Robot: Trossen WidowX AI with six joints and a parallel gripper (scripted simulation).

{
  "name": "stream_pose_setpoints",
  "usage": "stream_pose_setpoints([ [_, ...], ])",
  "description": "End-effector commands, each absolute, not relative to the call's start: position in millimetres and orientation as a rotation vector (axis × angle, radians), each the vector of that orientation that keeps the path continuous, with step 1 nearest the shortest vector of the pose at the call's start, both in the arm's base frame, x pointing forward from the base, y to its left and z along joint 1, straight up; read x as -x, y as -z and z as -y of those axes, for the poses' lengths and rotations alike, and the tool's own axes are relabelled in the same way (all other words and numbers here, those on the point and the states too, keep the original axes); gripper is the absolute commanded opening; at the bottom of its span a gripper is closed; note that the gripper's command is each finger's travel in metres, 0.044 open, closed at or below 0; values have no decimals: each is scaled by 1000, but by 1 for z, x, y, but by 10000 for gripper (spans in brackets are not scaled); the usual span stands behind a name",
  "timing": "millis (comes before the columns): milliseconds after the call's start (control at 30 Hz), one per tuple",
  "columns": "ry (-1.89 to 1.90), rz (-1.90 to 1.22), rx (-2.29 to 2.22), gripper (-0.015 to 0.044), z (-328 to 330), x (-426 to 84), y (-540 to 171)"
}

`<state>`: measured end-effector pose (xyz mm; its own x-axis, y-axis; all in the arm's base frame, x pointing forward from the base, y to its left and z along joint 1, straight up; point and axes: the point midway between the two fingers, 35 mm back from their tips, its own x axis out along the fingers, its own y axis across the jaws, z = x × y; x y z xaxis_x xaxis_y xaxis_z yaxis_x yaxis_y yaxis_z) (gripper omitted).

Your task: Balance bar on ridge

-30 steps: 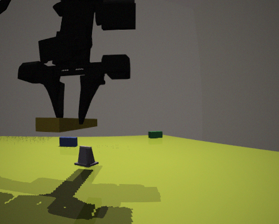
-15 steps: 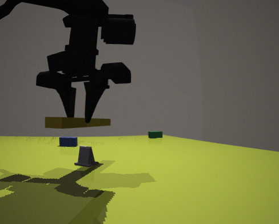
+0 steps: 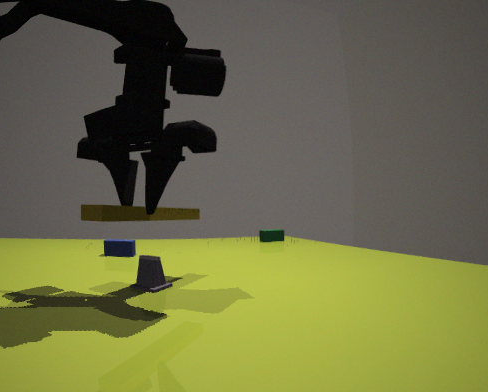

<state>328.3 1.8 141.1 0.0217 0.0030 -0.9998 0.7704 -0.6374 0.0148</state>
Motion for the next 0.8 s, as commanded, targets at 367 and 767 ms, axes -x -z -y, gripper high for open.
stream_pose_setpoints([
  [367,1685,-772,-1731,0,-6,-327,-125],
  [767,1686,-771,-1732,0,-6,-327,-105],
])
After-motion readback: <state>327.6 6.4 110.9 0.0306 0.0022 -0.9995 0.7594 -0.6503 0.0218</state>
